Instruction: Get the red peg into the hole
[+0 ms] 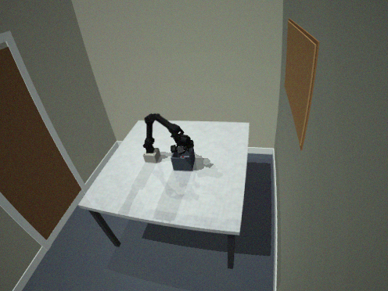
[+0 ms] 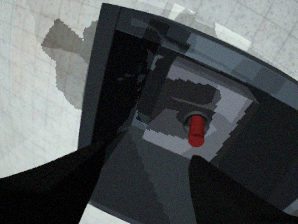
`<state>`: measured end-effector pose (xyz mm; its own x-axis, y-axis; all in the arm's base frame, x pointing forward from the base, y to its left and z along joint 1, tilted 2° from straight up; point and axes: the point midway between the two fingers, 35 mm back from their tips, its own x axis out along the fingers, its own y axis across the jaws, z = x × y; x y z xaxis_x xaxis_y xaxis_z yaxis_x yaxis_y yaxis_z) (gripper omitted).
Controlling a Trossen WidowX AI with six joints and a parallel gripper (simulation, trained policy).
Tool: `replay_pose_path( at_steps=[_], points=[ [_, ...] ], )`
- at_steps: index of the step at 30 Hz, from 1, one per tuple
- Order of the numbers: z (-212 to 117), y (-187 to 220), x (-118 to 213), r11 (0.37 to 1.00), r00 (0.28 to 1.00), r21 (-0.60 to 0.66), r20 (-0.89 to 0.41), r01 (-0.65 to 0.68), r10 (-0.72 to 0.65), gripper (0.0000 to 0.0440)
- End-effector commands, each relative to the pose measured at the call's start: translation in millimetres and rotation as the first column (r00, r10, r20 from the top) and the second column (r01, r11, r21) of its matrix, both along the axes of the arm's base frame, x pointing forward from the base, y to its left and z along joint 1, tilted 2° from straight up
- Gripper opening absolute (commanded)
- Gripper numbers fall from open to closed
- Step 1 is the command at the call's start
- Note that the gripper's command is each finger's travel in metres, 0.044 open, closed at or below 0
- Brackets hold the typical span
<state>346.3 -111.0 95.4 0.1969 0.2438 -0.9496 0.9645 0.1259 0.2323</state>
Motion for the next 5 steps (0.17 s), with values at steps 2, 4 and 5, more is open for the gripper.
replay_pose_path(
  at_steps=[2, 4, 5],
  points=[
    [15.3, -7.5, 6.4, 1.0, 0.998, -0.003, 0.055, -0.008, 0.008, 0.0172],
    [19.4, -10.8, 9.5, 1.0, 0.997, -0.004, 0.077, -0.015, 0.015, 0.0154],
    [21.2, -12.4, 11.1, 1.0, 0.996, -0.005, 0.089, -0.019, 0.019, 0.0151]
  ],
)
